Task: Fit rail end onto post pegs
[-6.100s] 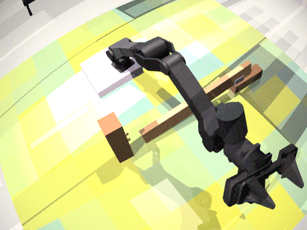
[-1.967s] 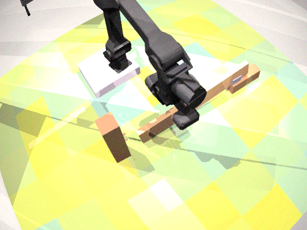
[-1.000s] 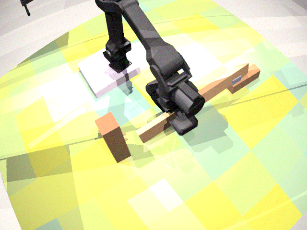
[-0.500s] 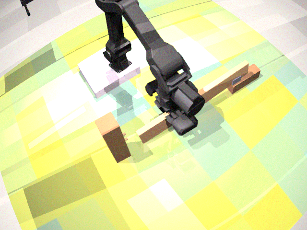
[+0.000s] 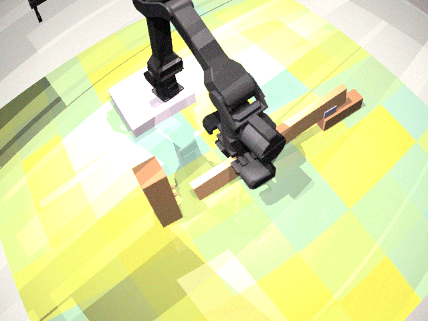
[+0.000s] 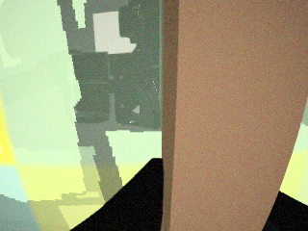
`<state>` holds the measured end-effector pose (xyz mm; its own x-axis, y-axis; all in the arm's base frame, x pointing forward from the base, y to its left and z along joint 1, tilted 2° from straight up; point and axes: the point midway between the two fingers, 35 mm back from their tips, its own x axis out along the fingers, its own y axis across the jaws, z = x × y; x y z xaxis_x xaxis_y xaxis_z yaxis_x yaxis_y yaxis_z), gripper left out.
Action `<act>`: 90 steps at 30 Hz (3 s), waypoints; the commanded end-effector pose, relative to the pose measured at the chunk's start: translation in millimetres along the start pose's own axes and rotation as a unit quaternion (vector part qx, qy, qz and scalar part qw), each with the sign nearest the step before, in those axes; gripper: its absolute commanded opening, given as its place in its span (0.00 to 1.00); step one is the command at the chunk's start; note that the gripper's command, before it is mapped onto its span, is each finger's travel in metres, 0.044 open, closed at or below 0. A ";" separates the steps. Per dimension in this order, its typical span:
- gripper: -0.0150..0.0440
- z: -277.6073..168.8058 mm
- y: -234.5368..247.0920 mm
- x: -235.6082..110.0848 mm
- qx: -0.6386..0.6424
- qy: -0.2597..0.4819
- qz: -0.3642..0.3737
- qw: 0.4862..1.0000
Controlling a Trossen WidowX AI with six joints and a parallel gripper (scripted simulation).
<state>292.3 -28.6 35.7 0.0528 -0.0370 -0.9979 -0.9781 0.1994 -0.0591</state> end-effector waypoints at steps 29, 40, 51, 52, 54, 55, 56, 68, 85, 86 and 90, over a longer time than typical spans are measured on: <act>0.25 -0.2 -2.6 -16.9 0.000 -0.002 0.001 1.000; 0.25 -0.2 -3.4 -22.4 0.000 -0.002 0.001 1.000; 0.25 -0.2 -3.7 -27.9 0.000 -0.002 0.001 1.000; 0.25 -0.2 -3.8 -28.4 0.000 -0.002 0.001 1.000; 0.25 -0.2 -3.8 -29.4 0.000 -0.002 0.001 1.000; 0.25 -0.2 -3.8 -29.9 0.000 -0.002 0.001 1.000; 0.25 -0.2 -3.8 -30.4 0.000 -0.002 0.001 1.000; 0.25 -0.2 -3.7 -36.5 0.000 -0.002 0.001 1.000; 0.25 -0.2 -3.2 -35.1 0.000 -0.002 0.001 1.000; 0.25 -0.2 -3.1 -34.6 0.000 -0.002 0.001 1.000; 0.25 -0.2 -2.6 -32.6 0.000 -0.002 0.001 1.000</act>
<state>292.7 -28.8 69.9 0.0475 -0.0371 -0.9982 -0.9788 0.1974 -0.0540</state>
